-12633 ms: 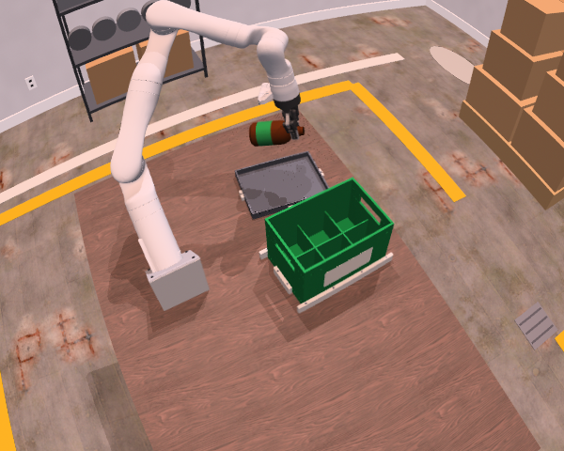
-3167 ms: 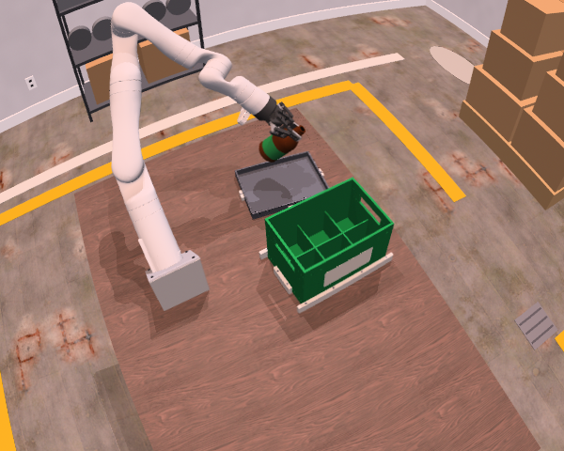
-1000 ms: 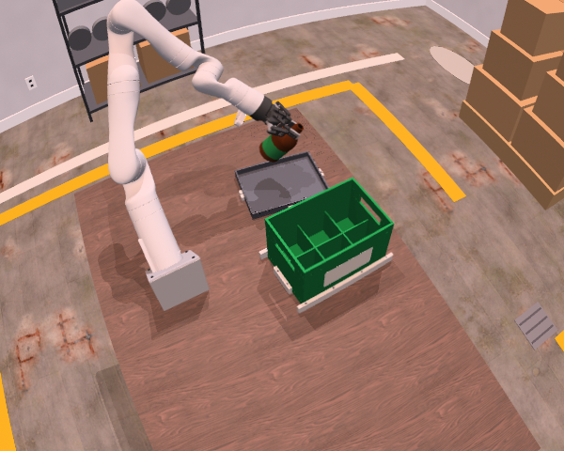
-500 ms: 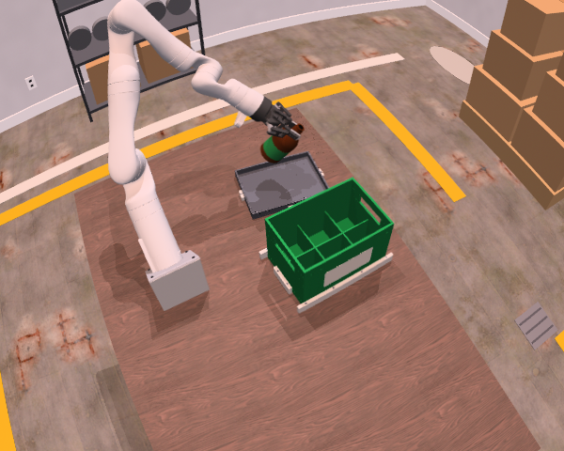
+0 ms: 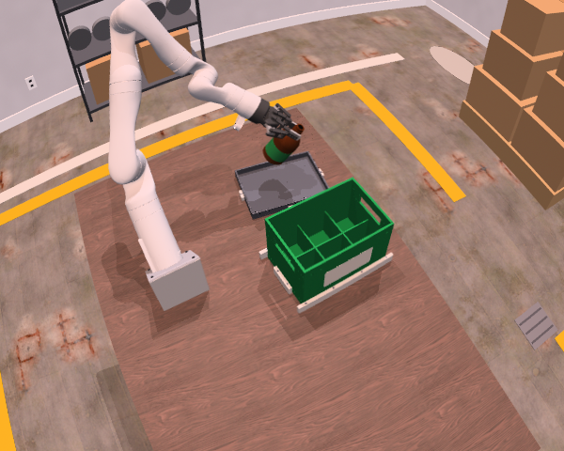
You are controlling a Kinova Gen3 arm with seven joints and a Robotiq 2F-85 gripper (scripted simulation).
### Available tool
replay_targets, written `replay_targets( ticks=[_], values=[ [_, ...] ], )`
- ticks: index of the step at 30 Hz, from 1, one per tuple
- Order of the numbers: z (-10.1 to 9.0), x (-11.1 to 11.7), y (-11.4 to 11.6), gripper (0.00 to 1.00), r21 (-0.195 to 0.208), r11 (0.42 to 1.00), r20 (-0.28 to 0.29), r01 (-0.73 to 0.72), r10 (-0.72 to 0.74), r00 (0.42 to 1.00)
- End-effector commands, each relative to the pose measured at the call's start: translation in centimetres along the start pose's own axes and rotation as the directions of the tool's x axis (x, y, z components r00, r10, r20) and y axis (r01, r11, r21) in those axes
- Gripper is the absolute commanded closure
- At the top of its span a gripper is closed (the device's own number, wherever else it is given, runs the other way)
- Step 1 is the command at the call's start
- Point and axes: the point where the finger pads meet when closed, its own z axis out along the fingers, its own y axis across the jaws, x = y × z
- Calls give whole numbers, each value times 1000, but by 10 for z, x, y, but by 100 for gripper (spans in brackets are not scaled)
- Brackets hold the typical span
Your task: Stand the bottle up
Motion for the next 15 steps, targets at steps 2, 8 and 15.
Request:
replay_targets(
  ticks=[2, 8, 15],
  values=[
    [0, 2, -1, 100, -3, 1000, 29, -4, 4, 1000],
    [-1, 2, 0, 100, -10, 1000, 61, 2, -1, 998],
    [-2, 1, 2, 100, -16, 1000, 75, 2, 0, 997]
  ],
)
